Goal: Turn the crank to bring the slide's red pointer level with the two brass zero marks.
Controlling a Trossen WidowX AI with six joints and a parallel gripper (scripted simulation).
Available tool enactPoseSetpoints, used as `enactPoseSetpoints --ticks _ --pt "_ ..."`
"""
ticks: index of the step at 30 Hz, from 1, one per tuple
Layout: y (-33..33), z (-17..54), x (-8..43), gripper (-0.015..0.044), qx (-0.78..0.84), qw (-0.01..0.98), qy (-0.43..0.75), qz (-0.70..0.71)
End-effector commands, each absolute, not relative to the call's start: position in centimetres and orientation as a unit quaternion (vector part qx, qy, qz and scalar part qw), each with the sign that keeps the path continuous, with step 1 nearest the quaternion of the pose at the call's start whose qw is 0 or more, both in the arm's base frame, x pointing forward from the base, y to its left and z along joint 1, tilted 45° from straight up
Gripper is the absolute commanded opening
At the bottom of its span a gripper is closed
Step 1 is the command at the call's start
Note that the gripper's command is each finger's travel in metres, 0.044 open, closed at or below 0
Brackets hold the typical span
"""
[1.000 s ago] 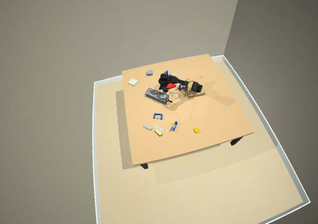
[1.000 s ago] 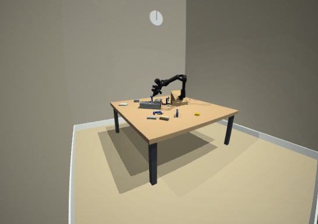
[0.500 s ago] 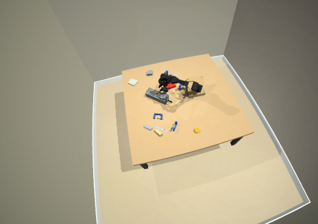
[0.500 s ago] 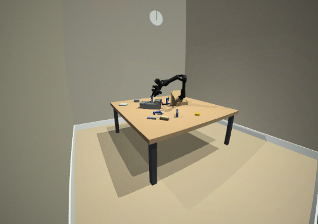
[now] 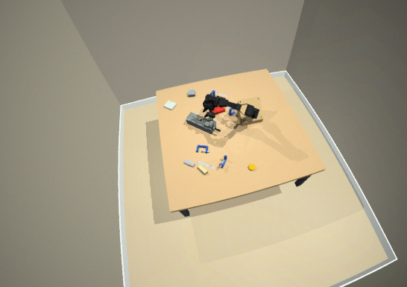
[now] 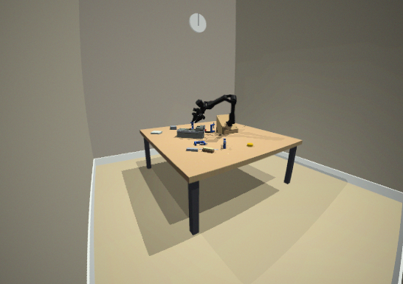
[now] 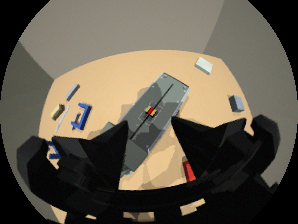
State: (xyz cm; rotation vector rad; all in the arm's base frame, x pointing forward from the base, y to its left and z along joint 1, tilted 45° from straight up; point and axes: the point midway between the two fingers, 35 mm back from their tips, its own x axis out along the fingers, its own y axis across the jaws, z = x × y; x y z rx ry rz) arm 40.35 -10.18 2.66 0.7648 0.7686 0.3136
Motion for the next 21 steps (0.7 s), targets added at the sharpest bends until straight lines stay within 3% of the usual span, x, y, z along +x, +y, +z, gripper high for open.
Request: enactPoseSetpoints --ticks 1,8,21 --pt "-10.18 2.66 40.35 0.0178 0.363 0.845 0.364 0.149" --pt "-10.18 2.66 40.35 0.0 0.363 0.845 0.364 0.149" --pt "-10.17 2.67 40.35 0.0 0.363 0.845 0.364 0.149"
